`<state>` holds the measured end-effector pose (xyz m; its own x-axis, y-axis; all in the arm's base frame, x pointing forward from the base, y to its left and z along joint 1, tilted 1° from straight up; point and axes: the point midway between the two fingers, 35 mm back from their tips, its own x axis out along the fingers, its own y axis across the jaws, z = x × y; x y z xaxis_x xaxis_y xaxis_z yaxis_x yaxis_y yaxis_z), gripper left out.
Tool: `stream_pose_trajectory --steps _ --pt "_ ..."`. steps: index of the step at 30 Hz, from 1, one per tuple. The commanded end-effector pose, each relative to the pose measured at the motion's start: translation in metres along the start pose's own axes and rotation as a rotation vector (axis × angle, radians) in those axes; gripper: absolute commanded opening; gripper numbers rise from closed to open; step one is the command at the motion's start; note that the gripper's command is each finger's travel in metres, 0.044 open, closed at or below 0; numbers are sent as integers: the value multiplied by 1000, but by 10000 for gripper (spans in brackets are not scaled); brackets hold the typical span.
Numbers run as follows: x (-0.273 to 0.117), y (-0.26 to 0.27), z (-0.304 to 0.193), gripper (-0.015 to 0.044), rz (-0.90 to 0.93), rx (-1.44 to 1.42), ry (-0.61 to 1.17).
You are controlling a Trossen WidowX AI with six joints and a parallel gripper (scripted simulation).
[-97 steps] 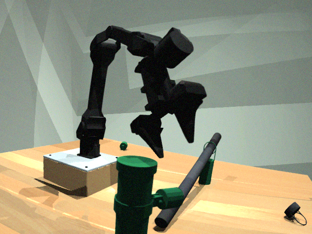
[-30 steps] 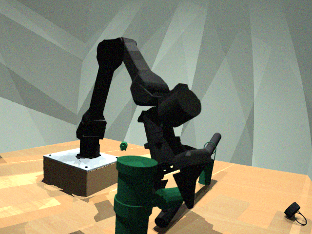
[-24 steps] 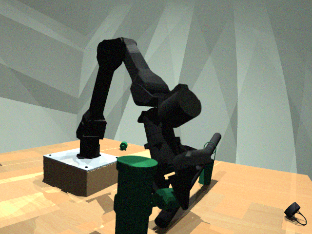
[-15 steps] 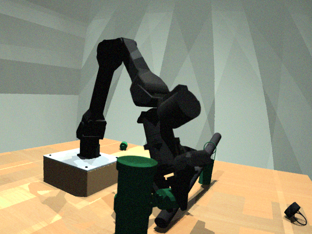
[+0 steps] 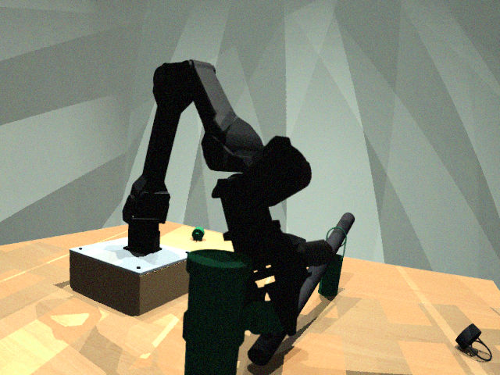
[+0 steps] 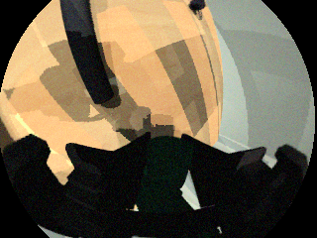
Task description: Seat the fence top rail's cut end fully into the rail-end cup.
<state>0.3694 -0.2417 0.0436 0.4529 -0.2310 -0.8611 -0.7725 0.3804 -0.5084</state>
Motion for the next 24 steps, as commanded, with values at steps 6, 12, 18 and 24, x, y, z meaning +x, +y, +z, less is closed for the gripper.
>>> stream_pose_trajectory --steps 6,12,18,24 --pt "-4 5 0 0 1 -41 -21" --pt "-6 9 -1 0 1 -81 -44" --pt "-7 10 -1 0 1 -98 -53" --pt "-9 14 -2 0 2 -141 -78"
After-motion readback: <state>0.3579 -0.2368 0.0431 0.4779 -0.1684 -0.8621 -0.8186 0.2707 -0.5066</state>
